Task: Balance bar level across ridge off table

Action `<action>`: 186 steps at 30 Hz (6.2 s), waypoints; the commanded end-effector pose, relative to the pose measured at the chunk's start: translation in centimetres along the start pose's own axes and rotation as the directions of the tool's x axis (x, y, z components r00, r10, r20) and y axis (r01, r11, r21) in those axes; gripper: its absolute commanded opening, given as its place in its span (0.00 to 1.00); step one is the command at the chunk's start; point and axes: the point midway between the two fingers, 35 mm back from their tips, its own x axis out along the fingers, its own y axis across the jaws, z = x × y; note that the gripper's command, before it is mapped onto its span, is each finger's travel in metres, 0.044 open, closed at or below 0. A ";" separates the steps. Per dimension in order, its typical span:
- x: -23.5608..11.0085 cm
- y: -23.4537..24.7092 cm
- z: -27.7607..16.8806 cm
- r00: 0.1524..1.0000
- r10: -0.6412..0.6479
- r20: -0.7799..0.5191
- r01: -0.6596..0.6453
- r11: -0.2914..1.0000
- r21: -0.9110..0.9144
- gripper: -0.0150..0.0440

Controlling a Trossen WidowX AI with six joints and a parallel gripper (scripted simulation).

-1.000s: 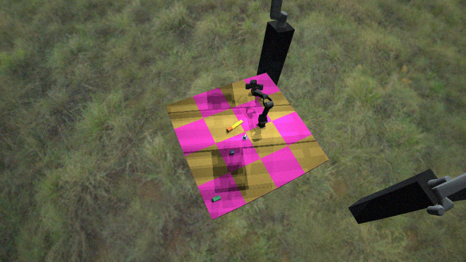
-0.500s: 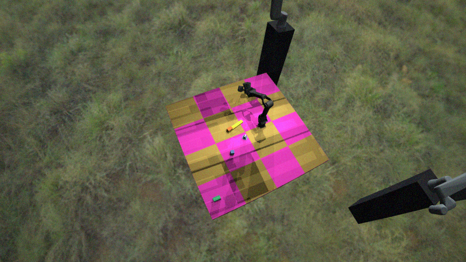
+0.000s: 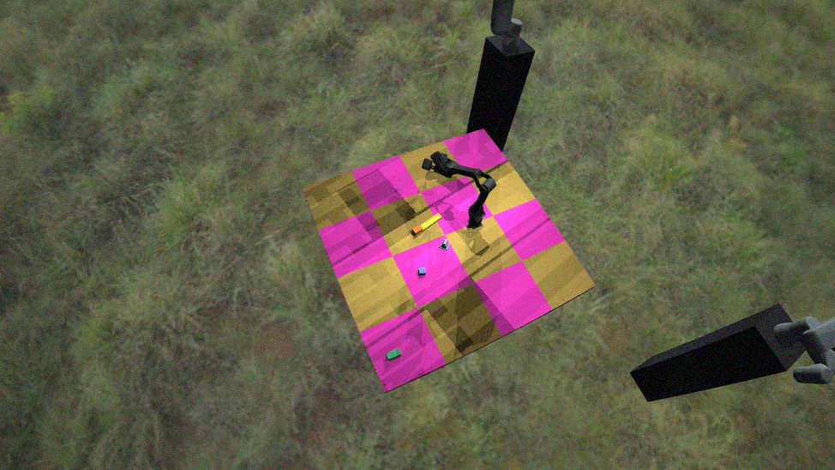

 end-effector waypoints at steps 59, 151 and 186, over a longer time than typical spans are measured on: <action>-18.6 0.9 -25.1 0.717 -0.352 -0.602 0.649 0.652 0.392 0.79; -18.8 1.1 -25.0 0.717 -0.352 -0.602 0.649 0.652 0.392 0.25; -22.2 -0.4 -26.1 0.714 -0.353 -0.604 0.046 0.885 -0.463 0.25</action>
